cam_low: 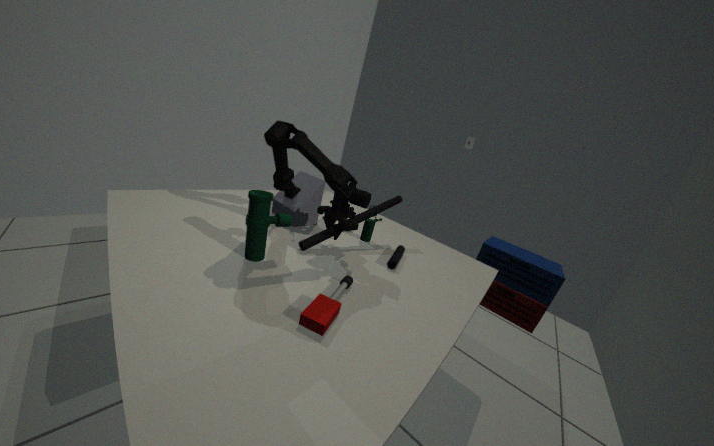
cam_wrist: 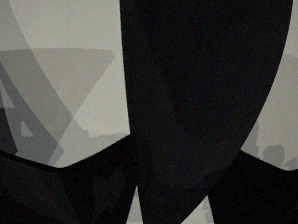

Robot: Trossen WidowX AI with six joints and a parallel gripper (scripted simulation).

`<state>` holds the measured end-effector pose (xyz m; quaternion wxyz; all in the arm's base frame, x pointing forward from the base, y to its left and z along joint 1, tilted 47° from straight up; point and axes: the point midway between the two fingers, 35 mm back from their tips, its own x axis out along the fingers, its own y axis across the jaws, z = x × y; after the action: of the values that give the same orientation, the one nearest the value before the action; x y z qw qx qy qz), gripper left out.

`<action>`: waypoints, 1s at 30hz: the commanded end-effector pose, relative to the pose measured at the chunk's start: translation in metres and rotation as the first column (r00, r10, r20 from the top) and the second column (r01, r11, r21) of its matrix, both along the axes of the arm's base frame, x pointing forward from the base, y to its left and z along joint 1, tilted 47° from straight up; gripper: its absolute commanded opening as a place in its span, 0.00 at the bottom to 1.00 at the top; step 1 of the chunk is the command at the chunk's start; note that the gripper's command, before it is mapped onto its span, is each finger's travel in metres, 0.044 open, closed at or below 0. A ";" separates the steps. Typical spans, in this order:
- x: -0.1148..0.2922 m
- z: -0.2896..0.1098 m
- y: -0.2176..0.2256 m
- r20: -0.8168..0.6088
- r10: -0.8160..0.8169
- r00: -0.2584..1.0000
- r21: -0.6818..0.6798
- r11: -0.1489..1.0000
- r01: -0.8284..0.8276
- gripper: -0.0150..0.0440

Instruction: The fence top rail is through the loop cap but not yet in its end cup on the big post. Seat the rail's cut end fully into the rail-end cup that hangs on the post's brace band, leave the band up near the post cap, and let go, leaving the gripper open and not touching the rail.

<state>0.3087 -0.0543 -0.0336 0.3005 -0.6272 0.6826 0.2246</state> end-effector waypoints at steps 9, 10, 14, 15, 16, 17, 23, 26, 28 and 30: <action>-0.002 0.014 0.006 -0.008 -0.013 1.000 -0.051 0.999 0.013 0.25; -0.003 0.017 0.007 -0.011 -0.017 1.000 -0.064 0.998 0.016 0.25; -0.005 0.030 0.010 -0.019 -0.029 0.999 -0.122 0.992 0.026 0.25; -0.005 0.034 0.011 -0.021 -0.031 0.999 -0.137 0.990 0.028 0.25; -0.005 0.037 0.012 -0.022 -0.032 0.999 -0.152 0.988 0.029 0.25; -0.006 0.041 0.013 -0.023 -0.034 0.999 -0.167 0.986 0.029 0.25; -0.006 0.064 0.019 -0.024 -0.032 0.999 -0.255 0.967 0.025 0.25; -0.005 0.070 0.020 -0.023 -0.029 0.999 -0.276 0.961 0.022 0.25; -0.005 0.070 0.020 -0.023 -0.029 0.999 -0.276 0.961 0.022 0.25; -0.006 0.067 0.019 -0.026 -0.035 0.999 -0.266 0.964 0.027 0.25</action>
<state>0.3013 -0.0365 0.0310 0.2092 -0.6443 0.7225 0.1385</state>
